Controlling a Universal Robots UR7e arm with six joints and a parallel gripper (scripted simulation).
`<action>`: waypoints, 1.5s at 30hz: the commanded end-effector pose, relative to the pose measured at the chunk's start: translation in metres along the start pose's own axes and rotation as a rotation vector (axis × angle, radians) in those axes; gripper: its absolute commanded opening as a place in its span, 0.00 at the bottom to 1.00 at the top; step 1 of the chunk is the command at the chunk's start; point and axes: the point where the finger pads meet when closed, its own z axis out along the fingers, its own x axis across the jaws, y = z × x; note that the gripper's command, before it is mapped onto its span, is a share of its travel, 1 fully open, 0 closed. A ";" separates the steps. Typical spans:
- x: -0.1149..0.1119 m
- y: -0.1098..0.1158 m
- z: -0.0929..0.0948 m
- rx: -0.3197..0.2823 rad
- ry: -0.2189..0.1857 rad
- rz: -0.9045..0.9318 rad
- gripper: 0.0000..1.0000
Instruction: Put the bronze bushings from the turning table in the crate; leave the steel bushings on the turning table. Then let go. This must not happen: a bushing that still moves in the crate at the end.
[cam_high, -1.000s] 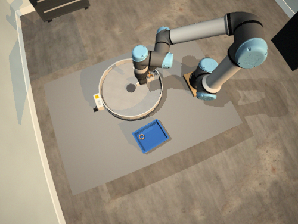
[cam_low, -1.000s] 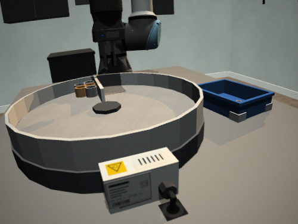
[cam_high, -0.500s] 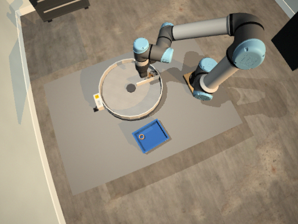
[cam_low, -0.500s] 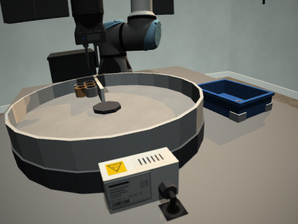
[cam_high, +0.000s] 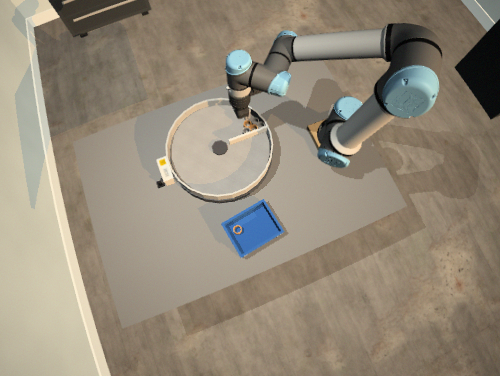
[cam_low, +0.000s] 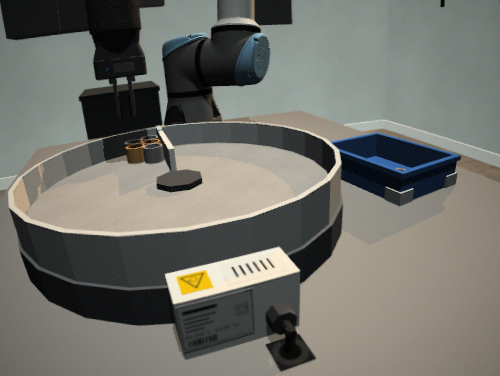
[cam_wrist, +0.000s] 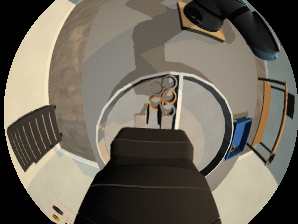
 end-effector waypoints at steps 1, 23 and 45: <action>-0.001 0.000 0.000 -0.001 0.000 -0.001 0.40; -0.006 -0.002 0.015 -0.001 0.001 -0.005 0.40; -0.006 -0.002 0.030 -0.001 0.001 -0.005 0.40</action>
